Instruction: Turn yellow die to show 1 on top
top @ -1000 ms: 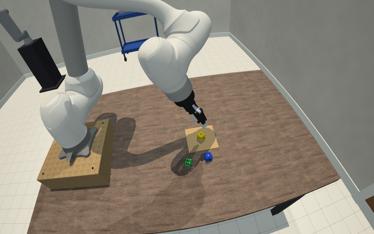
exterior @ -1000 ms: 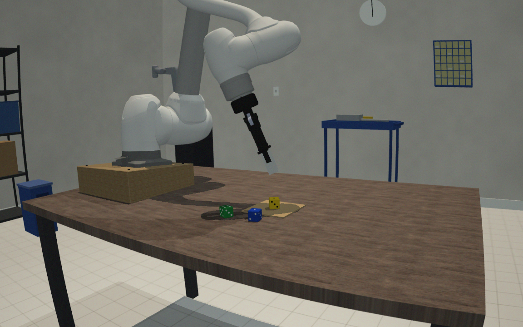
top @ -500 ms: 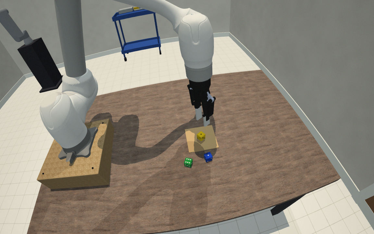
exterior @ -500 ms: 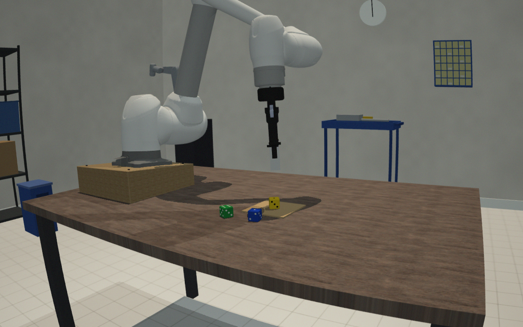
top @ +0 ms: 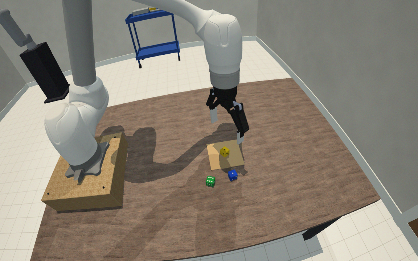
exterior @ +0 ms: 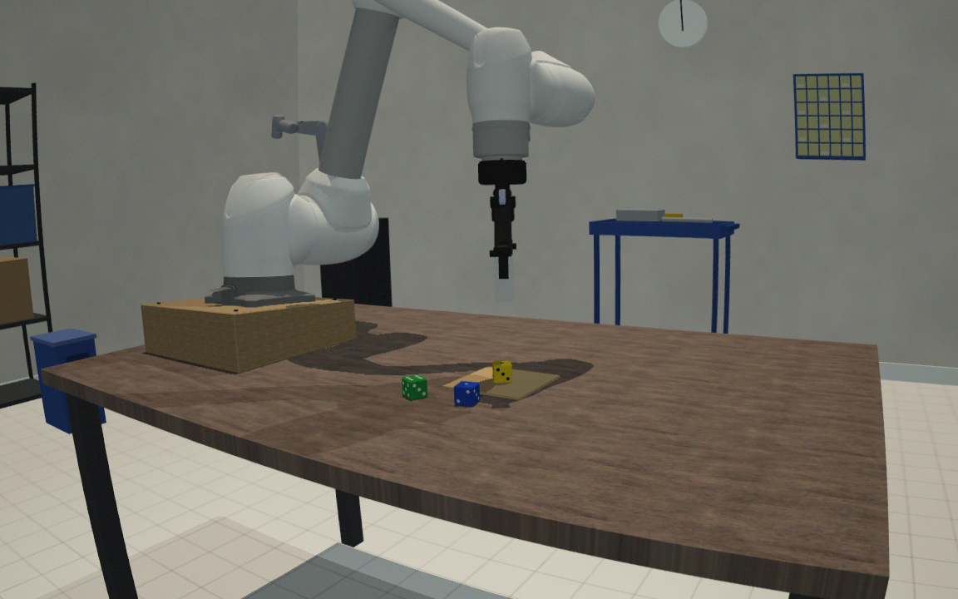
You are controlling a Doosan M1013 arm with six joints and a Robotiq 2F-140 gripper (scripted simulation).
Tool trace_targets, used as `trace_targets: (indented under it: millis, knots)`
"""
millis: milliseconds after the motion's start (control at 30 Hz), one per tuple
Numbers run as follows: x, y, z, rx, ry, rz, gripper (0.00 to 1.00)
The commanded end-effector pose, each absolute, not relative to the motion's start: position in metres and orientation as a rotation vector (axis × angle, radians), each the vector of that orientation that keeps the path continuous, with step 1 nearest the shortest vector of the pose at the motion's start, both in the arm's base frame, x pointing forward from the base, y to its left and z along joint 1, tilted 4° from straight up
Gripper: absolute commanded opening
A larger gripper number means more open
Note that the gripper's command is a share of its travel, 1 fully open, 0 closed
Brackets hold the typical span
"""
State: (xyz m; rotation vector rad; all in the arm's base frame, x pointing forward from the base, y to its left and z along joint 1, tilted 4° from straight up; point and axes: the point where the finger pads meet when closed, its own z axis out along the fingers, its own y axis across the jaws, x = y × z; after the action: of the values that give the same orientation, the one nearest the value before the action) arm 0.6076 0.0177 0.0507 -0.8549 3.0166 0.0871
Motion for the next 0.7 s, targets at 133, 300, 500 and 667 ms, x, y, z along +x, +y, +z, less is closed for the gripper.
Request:
trace_targets:
  millis: [133,300,500,667]
  knots:
    - [0.608,0.018,0.053,-0.860,3.016,0.101,1.00]
    - [0.608,0.017,0.055,-0.867,3.015,0.117,1.00]
    - [0.608,0.016,0.074,-0.869,3.014,0.121,1.00]
    - [0.608,0.015,0.088,-0.869,3.014,0.121,1.00]
